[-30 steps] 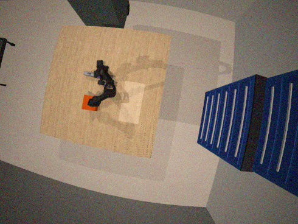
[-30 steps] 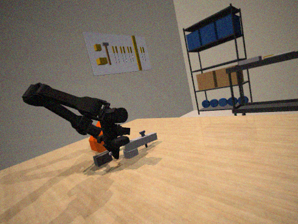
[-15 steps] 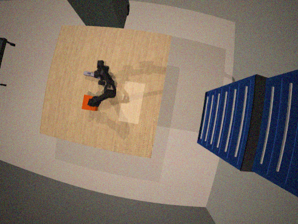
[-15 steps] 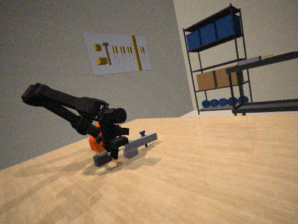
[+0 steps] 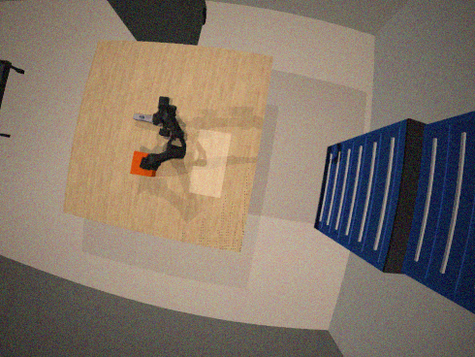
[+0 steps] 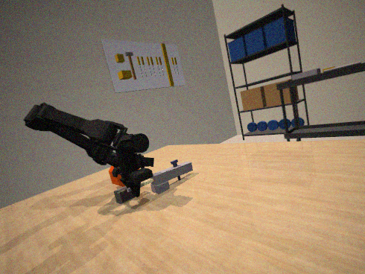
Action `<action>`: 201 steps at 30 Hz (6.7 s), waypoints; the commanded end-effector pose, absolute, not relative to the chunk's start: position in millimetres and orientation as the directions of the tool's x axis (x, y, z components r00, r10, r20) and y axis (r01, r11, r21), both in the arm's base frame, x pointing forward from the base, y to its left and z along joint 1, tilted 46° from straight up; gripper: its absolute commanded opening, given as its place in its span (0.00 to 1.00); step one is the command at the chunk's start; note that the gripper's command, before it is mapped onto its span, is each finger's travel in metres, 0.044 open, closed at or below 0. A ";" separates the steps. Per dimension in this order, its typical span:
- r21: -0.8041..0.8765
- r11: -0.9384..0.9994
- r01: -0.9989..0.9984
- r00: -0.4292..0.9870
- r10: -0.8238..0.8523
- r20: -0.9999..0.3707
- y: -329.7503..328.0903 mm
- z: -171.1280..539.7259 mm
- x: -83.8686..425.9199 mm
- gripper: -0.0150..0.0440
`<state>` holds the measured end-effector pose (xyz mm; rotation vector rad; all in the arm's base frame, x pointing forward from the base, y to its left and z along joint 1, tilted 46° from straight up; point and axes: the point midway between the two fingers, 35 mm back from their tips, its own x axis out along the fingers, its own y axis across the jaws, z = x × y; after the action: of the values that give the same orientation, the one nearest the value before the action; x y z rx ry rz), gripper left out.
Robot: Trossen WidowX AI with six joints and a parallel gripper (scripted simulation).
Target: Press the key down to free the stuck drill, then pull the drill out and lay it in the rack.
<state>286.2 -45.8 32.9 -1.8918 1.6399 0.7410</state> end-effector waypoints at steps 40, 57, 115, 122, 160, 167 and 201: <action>-0.042 -0.129 -0.991 0.121 -0.707 -0.697 -67.9 71.8 286.8 0.25; -0.041 -0.129 -0.991 0.121 -0.706 -0.697 -60.1 74.7 283.0 0.25; -0.041 -0.129 -0.991 0.121 -0.706 -0.698 -42.4 88.7 276.7 0.25; -0.041 -0.129 -0.991 0.121 -0.706 -0.698 -41.4 90.5 277.0 0.25; -0.039 -0.129 -0.991 0.120 -0.706 -0.698 -51.7 95.8 252.6 0.25; -0.039 -0.129 -0.991 0.119 -0.706 -0.698 -55.9 96.2 243.1 0.25; -0.038 -0.129 -0.991 0.119 -0.707 -0.697 -80.3 85.2 214.4 0.25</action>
<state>215.9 -76.2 89.6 -1.8927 1.6334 0.7294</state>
